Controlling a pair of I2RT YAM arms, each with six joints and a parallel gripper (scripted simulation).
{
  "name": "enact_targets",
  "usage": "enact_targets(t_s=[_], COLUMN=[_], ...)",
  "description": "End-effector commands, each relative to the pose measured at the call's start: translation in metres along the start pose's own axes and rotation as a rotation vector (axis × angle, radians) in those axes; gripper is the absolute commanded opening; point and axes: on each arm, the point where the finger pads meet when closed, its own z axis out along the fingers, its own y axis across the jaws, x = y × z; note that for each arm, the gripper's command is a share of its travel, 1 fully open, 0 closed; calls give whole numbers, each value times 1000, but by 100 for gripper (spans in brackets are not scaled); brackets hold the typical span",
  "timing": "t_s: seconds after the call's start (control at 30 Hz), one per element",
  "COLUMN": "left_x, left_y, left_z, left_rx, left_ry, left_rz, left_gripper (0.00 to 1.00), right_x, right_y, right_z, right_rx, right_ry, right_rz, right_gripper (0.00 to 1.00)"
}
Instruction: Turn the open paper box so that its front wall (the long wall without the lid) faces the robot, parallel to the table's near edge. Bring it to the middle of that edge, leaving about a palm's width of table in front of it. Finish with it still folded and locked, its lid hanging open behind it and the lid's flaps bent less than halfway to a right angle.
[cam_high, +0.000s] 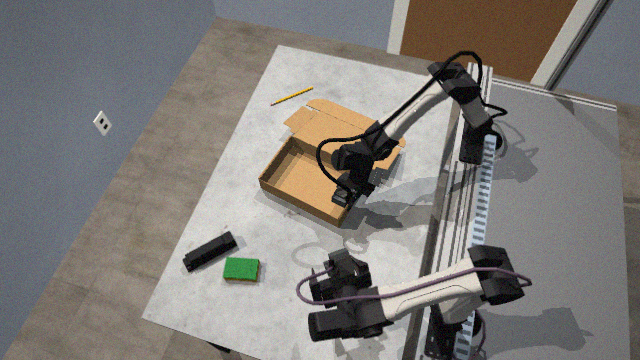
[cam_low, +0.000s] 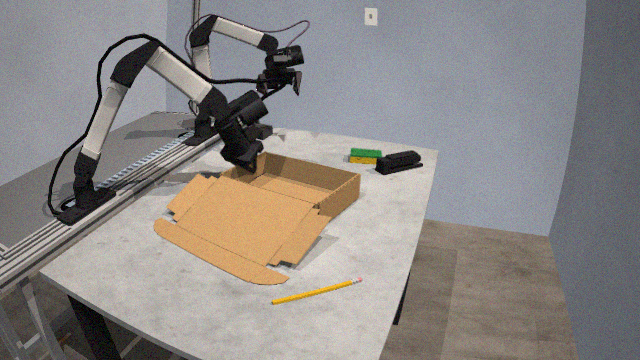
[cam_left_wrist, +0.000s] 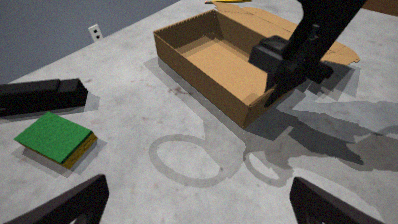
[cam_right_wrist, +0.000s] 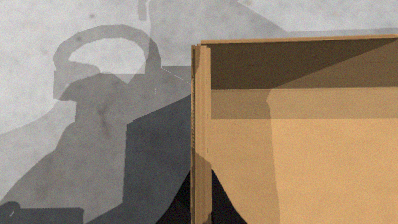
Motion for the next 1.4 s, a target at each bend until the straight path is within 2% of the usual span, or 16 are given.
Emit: enact_targets(t_s=[0.0,1.37], left_x=[-10,-10], left_y=[6,6], left_z=[-5,-5], left_rx=[-10,-9], left_ry=[-17,-17], left_rz=[28,28], left_gripper=[100,100], right_x=[-6,43], right_y=[-1,32], right_z=[-17,-47], right_rx=[4,-175], right_ry=[-27,-19], right_rz=[-53,-318], right_gripper=[0,0])
